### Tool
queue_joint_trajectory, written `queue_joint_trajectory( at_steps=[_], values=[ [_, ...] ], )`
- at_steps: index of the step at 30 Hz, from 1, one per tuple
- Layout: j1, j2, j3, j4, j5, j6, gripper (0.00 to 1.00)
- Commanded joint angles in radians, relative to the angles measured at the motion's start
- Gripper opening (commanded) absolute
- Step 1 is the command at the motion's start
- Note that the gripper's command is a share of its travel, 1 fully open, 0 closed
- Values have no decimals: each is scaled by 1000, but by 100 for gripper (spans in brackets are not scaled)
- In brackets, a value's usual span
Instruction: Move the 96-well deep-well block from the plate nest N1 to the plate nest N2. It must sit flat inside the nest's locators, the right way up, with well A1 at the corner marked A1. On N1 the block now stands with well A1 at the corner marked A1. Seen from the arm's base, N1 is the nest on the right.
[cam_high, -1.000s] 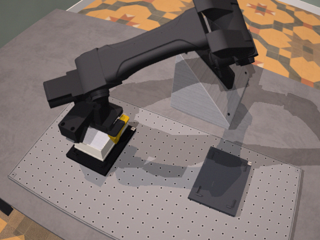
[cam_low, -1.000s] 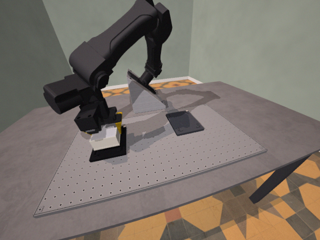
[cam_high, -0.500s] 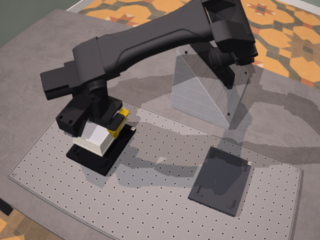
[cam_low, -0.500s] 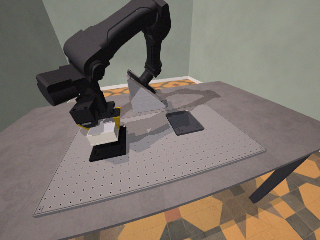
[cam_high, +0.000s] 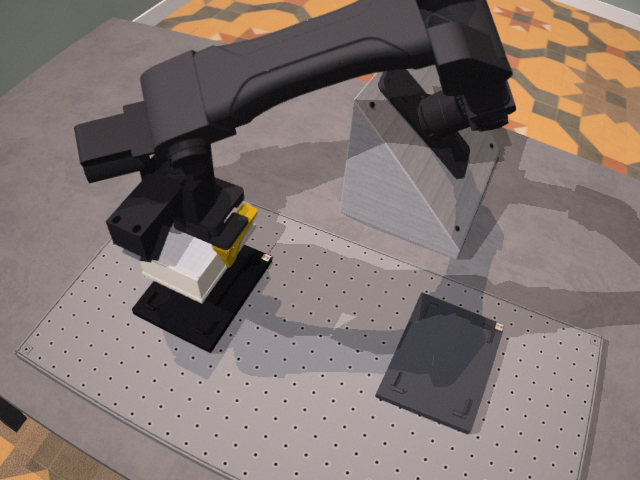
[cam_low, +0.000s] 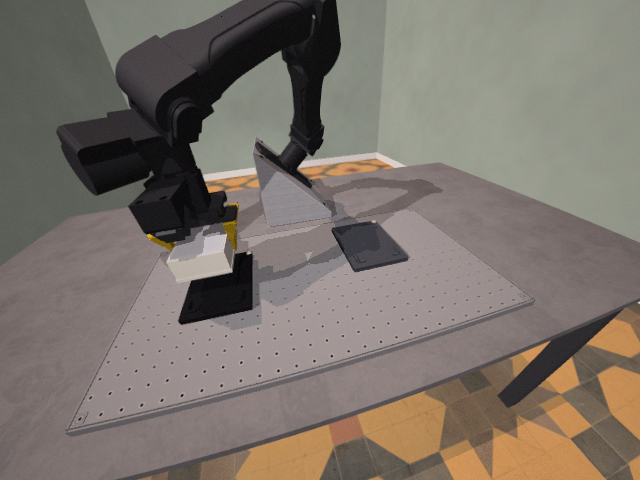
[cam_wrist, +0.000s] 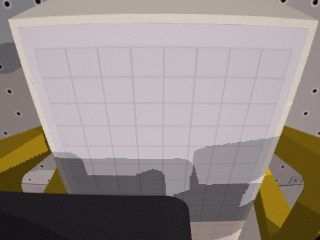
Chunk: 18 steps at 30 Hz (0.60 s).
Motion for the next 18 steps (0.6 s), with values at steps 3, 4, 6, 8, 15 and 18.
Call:
queue_joint_trajectory(
  at_steps=[3,4,6,8,15,18],
  values=[
    [-41,-25,31,-37,4,-17,0],
    [-43,-26,35,-44,5,-20,0],
    [-46,-28,41,-52,7,-23,0],
    [-46,-27,41,-53,7,-23,0],
    [-46,-27,41,-52,7,-23,0],
    [-46,-27,41,-53,7,-23,0]
  ],
)
